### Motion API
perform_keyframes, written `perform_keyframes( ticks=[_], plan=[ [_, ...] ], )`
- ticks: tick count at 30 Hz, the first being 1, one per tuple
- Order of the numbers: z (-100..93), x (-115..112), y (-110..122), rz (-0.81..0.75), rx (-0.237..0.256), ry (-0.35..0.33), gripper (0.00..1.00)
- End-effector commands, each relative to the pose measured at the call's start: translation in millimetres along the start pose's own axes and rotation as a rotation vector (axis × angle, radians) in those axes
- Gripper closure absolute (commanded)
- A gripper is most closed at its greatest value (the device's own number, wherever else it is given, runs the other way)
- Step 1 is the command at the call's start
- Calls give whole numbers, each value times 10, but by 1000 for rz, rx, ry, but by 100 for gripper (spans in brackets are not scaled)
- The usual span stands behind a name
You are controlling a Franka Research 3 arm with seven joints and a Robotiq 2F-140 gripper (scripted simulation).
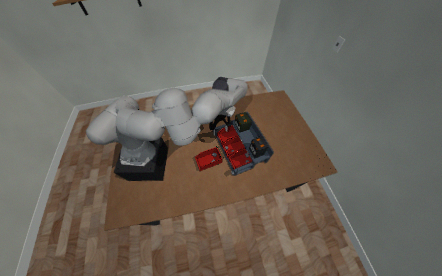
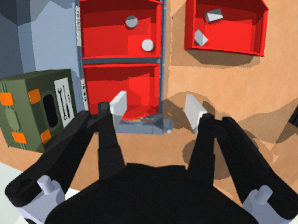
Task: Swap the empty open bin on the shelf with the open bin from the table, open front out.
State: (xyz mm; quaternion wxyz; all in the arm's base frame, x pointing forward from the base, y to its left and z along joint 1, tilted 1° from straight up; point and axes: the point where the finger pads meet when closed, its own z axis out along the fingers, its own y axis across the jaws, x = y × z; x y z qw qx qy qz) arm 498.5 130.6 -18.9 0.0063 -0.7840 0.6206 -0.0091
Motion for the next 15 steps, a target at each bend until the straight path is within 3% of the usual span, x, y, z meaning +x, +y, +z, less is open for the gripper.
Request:
perform_keyframes(
  ticks=[1, 15],
  plan=[
    [5, -14, 7, -17, -4, -1, 43],
    [148, -14, 7, -17, -4, -1, 43]
  ],
)
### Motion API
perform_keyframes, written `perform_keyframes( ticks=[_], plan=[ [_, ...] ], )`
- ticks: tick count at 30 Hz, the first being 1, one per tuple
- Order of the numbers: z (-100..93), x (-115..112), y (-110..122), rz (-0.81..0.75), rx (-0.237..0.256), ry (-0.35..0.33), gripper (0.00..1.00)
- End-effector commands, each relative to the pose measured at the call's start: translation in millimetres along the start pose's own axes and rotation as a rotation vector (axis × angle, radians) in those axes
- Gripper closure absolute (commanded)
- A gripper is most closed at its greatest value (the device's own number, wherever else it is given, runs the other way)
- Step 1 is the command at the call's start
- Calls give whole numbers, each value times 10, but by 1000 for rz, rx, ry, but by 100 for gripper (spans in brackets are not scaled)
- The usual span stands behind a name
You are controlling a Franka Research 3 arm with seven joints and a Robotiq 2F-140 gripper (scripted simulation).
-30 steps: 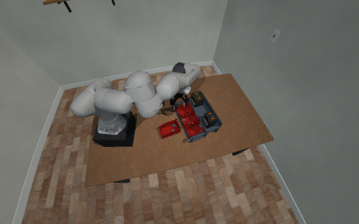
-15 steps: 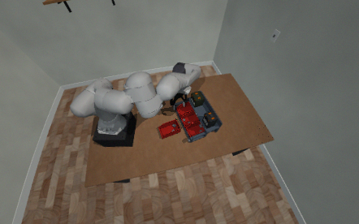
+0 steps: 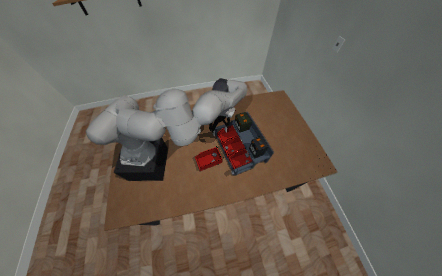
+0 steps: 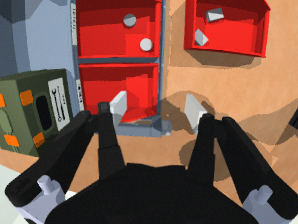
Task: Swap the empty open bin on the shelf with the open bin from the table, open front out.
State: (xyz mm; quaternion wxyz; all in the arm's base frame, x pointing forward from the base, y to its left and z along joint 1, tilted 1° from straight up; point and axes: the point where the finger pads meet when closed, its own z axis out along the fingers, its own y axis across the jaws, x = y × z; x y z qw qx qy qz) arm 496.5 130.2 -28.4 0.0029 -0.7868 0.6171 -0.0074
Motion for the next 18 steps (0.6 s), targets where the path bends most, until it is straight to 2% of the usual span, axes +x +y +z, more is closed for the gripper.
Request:
perform_keyframes(
  ticks=[1, 18],
  plan=[
    [71, -12, -15, -9, 4, -2, 43],
    [376, -13, -18, -9, 4, -2, 43]
  ],
)
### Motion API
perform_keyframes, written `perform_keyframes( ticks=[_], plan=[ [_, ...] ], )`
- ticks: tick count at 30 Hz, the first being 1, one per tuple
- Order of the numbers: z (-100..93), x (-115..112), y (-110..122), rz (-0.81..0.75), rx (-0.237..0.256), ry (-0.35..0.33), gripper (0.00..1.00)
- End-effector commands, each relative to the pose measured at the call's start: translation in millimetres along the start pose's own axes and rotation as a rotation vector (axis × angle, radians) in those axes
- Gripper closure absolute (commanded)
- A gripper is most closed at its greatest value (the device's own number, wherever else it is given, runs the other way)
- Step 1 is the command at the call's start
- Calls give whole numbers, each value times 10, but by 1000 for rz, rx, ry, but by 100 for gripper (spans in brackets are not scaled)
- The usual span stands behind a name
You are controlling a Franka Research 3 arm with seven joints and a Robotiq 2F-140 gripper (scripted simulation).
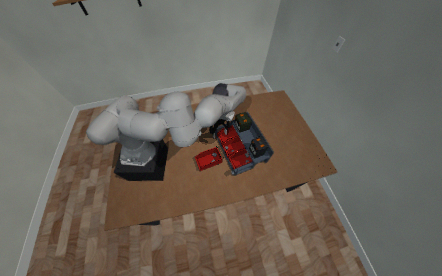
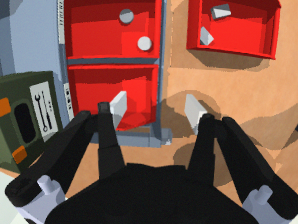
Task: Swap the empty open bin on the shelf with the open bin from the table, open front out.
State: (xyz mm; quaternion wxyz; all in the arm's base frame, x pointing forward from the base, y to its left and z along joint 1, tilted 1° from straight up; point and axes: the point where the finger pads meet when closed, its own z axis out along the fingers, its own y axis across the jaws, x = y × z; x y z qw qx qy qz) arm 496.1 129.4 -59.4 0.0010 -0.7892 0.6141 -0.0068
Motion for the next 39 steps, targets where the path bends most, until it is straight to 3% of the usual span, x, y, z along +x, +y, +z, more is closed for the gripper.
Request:
perform_keyframes(
  ticks=[1, 17, 39],
  plan=[
    [85, -17, -28, -1, 7, -3, 43],
    [254, -18, -30, -1, 7, -3, 43],
    [267, -18, -31, -1, 7, -3, 43]
  ],
)
